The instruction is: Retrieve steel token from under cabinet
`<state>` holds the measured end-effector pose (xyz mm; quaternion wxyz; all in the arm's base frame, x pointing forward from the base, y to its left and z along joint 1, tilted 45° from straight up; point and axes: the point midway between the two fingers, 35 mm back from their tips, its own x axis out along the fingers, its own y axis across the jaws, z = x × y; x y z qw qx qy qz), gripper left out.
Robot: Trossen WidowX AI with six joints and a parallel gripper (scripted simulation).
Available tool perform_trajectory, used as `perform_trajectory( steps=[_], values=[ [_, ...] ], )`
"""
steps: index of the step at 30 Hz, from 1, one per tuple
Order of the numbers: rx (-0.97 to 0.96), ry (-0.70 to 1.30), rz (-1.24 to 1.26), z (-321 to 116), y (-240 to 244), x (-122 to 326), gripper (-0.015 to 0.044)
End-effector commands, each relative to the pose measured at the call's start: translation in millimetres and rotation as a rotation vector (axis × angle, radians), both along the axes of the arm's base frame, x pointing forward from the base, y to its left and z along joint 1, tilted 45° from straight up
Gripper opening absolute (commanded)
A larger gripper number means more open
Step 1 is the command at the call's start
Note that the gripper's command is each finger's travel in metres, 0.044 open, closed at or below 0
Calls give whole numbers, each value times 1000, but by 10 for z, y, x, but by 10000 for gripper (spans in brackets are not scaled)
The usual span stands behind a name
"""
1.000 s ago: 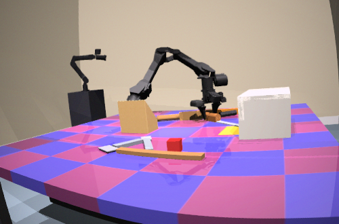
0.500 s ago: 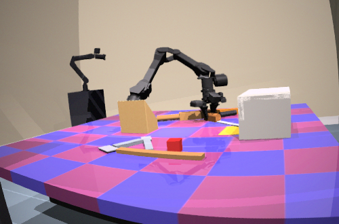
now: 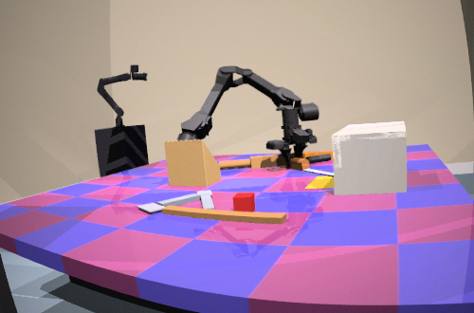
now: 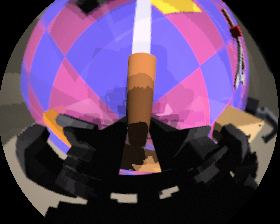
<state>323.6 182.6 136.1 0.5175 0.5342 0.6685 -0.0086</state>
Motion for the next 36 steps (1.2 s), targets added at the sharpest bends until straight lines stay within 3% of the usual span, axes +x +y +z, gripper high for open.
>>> perform_trajectory(
  steps=[1, 36],
  values=[
    [-2, -2, 2, -34, -40, 55, 0],
    [-7, -4, 4, -292, -357, 440, 0]
  ],
)
